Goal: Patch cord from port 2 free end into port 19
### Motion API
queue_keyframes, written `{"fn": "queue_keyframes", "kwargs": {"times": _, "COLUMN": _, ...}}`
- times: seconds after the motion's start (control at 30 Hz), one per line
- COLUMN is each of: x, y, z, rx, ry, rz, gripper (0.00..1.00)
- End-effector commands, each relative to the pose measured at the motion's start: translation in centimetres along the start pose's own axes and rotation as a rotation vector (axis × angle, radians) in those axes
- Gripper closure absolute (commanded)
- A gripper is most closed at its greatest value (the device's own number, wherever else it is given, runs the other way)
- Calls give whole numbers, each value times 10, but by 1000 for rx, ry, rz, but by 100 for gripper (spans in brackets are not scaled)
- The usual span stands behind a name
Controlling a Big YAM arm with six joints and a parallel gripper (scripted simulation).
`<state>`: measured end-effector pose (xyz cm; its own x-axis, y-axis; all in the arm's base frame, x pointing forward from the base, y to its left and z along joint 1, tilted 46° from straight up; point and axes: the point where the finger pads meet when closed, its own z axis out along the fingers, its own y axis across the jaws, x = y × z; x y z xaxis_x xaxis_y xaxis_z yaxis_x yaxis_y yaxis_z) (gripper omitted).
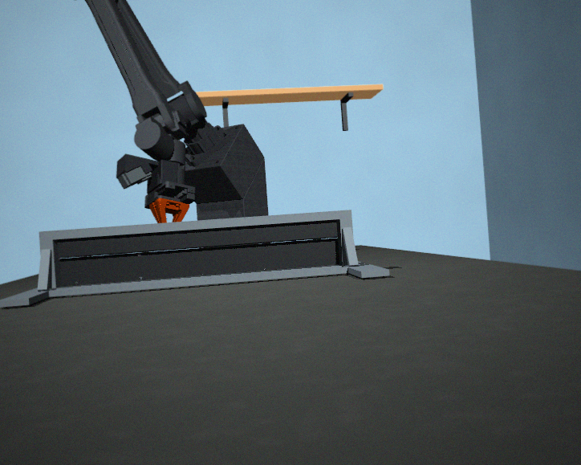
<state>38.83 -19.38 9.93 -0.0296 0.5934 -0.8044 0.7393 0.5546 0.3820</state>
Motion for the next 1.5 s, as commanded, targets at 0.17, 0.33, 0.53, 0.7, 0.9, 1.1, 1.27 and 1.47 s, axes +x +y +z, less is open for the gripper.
{"fn": "queue_keyframes", "kwargs": {"times": 0.17, "x": 24, "y": 54, "z": -7, "rx": -125, "ry": -93, "rz": -295, "gripper": 100}}
{"fn": "queue_keyframes", "kwargs": {"times": 0.33, "x": 38, "y": 81, "z": -16, "rx": -181, "ry": -153, "rz": -411, "gripper": 100}}
{"fn": "queue_keyframes", "kwargs": {"times": 0.53, "x": 60, "y": 117, "z": -35, "rx": -252, "ry": -245, "rz": -564, "gripper": 100}}
{"fn": "queue_keyframes", "kwargs": {"times": 0.7, "x": 81, "y": 143, "z": -57, "rx": -305, "ry": -332, "rz": -685, "gripper": 100}}
{"fn": "queue_keyframes", "kwargs": {"times": 0.9, "x": 105, "y": 167, "z": -87, "rx": -355, "ry": -432, "rz": -805, "gripper": 100}}
{"fn": "queue_keyframes", "kwargs": {"times": 1.1, "x": 131, "y": 185, "z": -125, "rx": -397, "ry": -541, "rz": -918, "gripper": 100}}
{"fn": "queue_keyframes", "kwargs": {"times": 1.27, "x": 135, "y": 188, "z": -133, "rx": -401, "ry": -568, "rz": -938, "gripper": 100}}
{"fn": "queue_keyframes", "kwargs": {"times": 1.47, "x": 128, "y": 190, "z": -131, "rx": -392, "ry": -576, "rz": -925, "gripper": 100}}
